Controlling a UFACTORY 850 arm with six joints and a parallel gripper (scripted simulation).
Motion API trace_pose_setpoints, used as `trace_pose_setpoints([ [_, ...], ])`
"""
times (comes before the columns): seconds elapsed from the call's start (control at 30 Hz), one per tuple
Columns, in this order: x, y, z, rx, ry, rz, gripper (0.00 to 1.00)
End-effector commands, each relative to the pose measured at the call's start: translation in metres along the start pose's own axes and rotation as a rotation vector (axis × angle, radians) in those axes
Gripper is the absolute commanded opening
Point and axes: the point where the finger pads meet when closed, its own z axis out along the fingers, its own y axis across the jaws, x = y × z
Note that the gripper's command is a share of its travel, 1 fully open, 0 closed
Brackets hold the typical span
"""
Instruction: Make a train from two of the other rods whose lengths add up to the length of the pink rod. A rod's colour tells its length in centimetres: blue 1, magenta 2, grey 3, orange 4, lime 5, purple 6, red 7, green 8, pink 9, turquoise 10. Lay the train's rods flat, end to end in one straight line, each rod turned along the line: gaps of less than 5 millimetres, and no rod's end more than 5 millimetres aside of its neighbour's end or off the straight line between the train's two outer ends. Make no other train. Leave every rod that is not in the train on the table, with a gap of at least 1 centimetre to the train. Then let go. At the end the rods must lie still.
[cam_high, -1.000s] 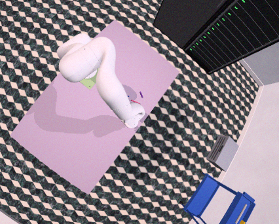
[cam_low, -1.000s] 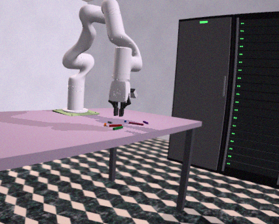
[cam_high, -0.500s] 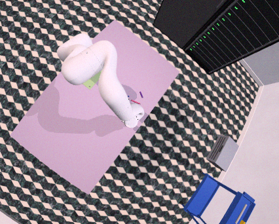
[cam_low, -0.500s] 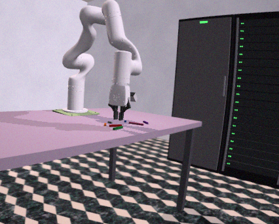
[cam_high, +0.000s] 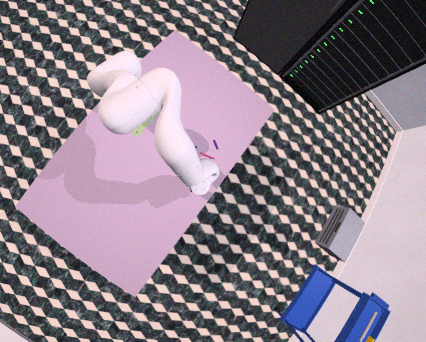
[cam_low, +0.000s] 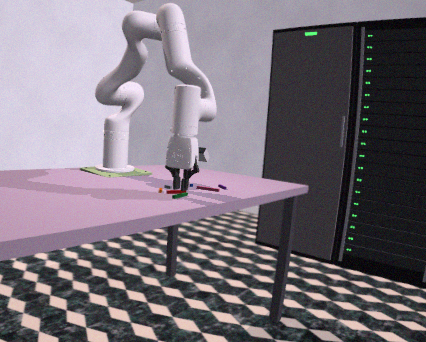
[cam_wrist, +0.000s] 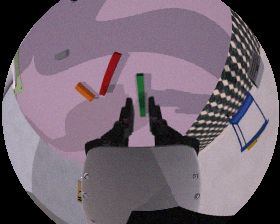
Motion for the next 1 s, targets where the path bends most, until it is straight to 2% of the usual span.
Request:
trace_pose_setpoints([
  [0.0, -0.0005, 0.001, 0.0002, -0.002, -0.001, 0.0, 0.24],
  [0.97, -0.0005, 0.0013, 0.0071, -0.002, -0.001, 0.0, 0.24],
])
